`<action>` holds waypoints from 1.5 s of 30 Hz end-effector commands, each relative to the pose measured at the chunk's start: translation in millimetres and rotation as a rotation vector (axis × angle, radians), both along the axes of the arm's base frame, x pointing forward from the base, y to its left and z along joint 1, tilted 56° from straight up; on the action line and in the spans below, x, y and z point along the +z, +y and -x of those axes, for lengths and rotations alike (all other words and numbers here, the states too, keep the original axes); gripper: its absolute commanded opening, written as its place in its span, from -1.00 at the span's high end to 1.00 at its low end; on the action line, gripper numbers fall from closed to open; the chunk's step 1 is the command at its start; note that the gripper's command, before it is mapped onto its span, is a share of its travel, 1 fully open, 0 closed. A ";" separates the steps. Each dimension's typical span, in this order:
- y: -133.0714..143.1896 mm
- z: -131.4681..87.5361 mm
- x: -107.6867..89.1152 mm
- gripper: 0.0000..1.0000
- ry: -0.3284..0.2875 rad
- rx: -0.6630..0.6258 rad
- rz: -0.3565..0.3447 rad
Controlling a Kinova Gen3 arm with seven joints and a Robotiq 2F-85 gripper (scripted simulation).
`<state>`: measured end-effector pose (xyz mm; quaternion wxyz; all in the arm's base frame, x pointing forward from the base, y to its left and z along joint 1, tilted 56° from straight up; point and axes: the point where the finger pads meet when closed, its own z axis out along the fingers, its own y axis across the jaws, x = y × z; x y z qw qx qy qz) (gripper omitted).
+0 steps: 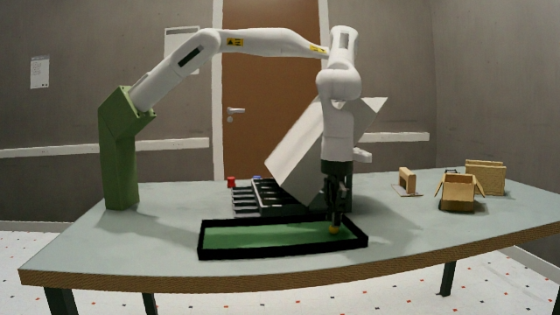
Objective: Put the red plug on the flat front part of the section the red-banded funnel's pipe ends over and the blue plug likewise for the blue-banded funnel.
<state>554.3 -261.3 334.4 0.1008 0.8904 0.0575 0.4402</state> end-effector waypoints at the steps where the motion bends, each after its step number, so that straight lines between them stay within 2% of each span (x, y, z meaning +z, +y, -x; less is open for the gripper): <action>1: -0.4 0.3 0.8 -0.01 -0.001 -0.001 0.000; 2: -1.2 -6.2 -3.7 -0.01 -0.001 -0.001 0.000; 18: -1.2 -6.2 -3.7 -0.01 -0.001 -0.001 0.000; 19: -3.0 -12.8 -8.0 -0.01 -0.002 -0.001 0.000; 45: -3.8 -19.3 -12.5 -0.01 -0.002 0.000 0.000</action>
